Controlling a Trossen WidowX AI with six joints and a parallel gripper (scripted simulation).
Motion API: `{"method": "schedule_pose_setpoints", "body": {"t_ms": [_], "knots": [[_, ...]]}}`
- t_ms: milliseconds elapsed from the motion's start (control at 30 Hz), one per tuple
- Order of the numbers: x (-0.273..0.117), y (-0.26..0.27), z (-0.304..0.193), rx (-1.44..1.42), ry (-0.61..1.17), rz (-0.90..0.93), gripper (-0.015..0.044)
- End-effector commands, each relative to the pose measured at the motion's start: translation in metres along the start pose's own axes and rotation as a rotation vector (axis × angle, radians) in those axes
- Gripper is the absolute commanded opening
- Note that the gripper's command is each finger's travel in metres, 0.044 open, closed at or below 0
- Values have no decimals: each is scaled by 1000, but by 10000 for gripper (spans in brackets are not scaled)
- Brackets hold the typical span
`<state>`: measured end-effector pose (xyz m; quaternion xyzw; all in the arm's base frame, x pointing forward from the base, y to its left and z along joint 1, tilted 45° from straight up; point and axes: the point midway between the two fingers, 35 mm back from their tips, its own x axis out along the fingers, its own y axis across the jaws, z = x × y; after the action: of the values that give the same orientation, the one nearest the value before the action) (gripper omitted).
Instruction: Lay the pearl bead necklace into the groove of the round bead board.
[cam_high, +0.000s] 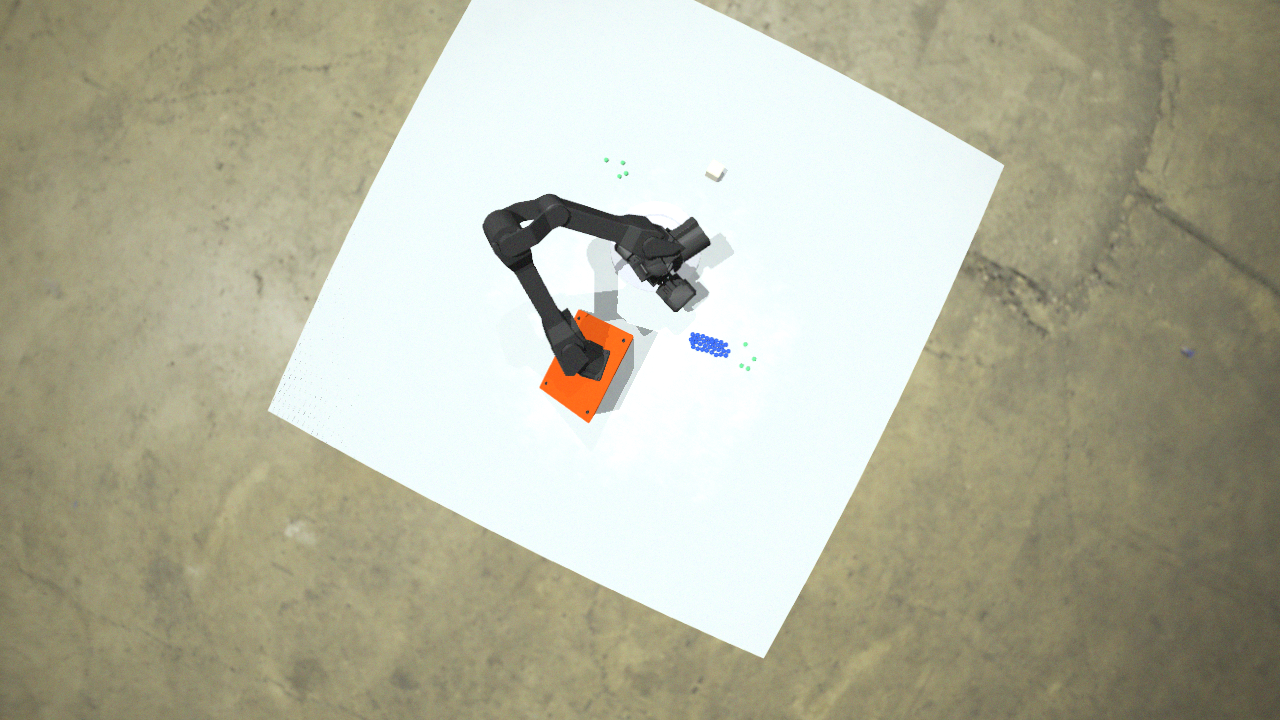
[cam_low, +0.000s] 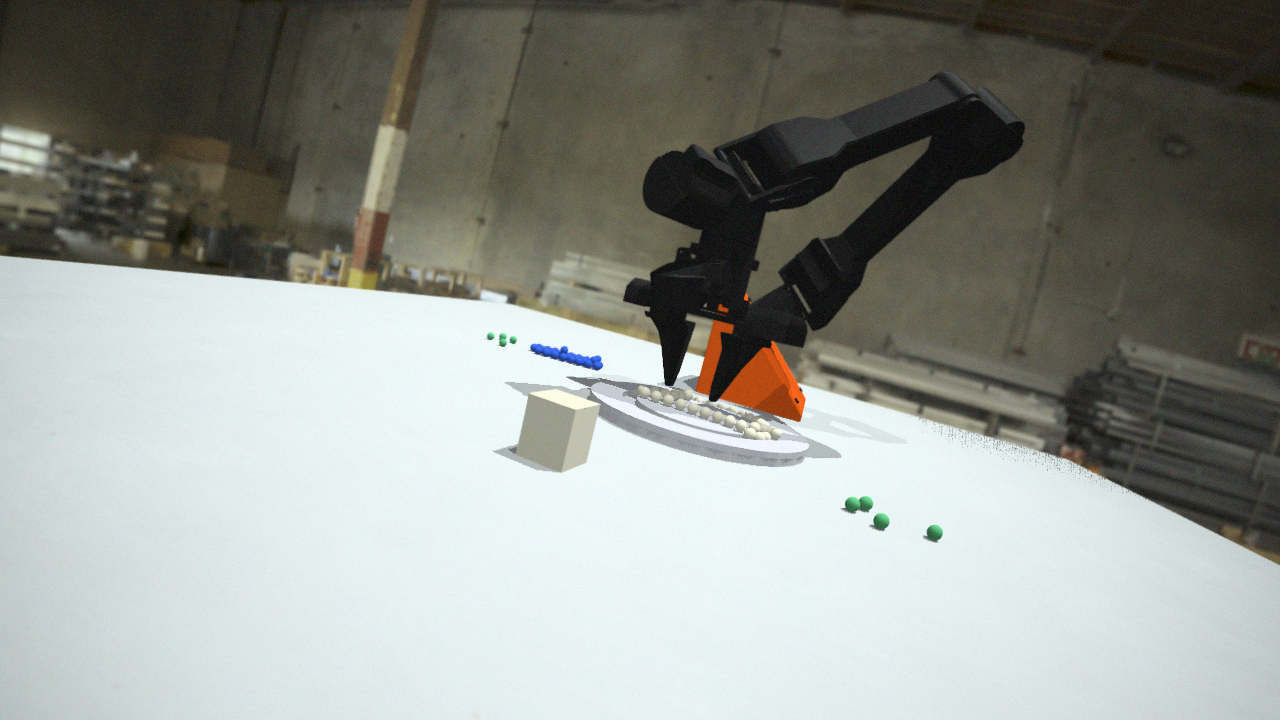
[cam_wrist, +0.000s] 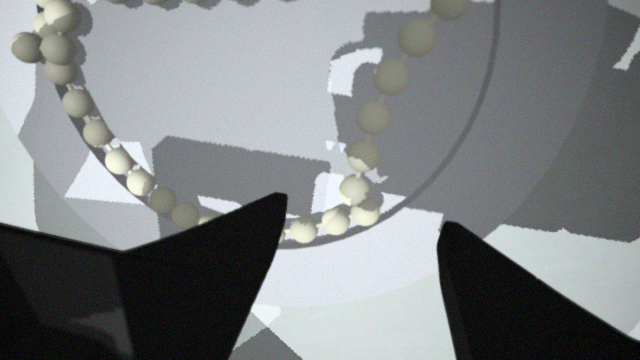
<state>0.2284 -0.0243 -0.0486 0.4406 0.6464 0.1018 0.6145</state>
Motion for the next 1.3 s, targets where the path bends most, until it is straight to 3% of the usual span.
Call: {"method": "schedule_pose_setpoints", "body": {"t_ms": [0,100,733,967,1133,1267], "knots": [[-2,0,0,-2,-1,-1,368],[-1,0,0,0,2,1,440],[-5,0,0,-1,0,-1,440],[-36,4,10,-204,-1,-3,256],[-37,5,10,-211,-1,-3,125],[-29,5,10,-211,-1,-3,120]]}}
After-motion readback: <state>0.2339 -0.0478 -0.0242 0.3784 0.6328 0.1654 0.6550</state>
